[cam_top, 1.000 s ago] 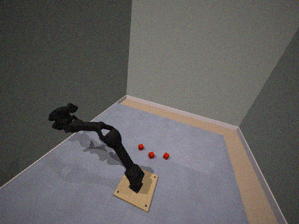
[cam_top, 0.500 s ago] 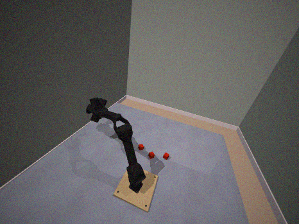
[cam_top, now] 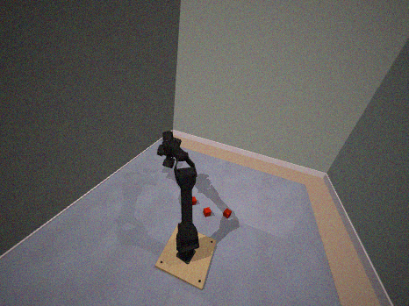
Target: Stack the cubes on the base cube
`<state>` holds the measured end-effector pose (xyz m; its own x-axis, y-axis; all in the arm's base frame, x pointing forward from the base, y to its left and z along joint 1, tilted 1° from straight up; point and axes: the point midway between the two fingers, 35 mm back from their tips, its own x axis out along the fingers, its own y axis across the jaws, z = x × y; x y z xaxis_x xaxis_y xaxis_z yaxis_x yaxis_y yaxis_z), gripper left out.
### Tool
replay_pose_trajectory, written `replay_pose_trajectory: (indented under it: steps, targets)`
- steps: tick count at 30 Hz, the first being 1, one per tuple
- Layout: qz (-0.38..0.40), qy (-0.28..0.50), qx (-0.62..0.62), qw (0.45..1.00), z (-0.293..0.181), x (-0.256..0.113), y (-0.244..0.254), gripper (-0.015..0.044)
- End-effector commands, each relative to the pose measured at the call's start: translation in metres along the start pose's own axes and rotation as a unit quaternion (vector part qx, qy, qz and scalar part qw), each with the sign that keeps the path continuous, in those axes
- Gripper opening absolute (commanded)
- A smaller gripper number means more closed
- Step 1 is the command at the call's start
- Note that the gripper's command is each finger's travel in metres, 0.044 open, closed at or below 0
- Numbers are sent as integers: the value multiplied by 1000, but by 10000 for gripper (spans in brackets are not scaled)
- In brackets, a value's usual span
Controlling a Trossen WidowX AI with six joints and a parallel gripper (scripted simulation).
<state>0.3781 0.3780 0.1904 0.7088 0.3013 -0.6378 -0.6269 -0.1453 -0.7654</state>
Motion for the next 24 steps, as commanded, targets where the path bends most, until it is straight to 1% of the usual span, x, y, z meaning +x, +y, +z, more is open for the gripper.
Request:
replay_pose_trajectory:
  steps: [1,6,12,18,24]
  targets:
    - [30,31,-3,999,-47,3,-2,265]
    - [81,75,1,994,-117,4,2,265]
    - [145,118,17,982,-197,-7,15,265]
    - [210,148,44,966,-267,-30,36,265]
    - [273,165,81,944,-325,-63,63,265]
